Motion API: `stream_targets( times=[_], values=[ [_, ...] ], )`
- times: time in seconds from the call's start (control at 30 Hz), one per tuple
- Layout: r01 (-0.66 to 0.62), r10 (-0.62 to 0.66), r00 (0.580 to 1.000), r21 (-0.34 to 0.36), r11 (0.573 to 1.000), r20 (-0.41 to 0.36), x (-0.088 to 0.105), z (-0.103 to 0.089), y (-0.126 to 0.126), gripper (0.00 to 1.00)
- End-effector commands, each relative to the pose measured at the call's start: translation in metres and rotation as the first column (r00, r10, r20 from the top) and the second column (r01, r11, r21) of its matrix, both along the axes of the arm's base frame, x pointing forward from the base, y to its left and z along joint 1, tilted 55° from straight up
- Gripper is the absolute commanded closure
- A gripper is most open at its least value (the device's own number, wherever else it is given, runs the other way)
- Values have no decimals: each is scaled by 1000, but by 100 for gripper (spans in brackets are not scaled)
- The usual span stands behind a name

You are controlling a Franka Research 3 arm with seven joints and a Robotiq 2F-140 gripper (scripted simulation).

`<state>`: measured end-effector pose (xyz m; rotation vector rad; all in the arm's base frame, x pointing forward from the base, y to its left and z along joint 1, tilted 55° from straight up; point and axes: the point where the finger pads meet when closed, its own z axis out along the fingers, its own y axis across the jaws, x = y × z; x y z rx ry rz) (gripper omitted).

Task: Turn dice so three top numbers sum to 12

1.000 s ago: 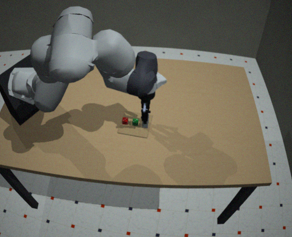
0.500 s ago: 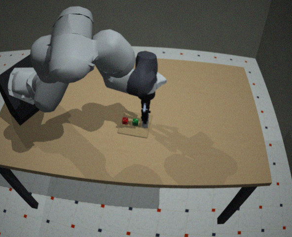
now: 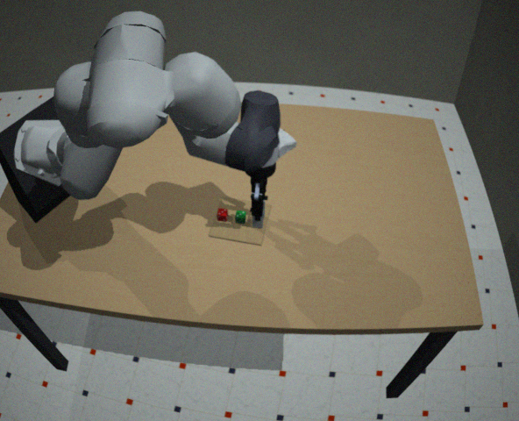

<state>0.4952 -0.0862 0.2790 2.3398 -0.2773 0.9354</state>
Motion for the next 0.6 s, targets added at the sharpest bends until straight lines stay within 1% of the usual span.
stream_targets(
  times=[0.0,0.07,0.1,0.17,0.2,0.57],
  values=[
    [1,-1,1000,5,1000,6,1,1,0,80],
    [1,-1,1000,5,1000,6,1,1,0,80],
    [1,-1,1000,5,1000,6,1,1,0,78],
    [1,-1,1000,5,1000,6,1,1,0,78],
    [1,-1,1000,5,1000,6,1,1,0,75],
    [1,-1,1000,5,1000,6,1,1,0,75]
  ],
)
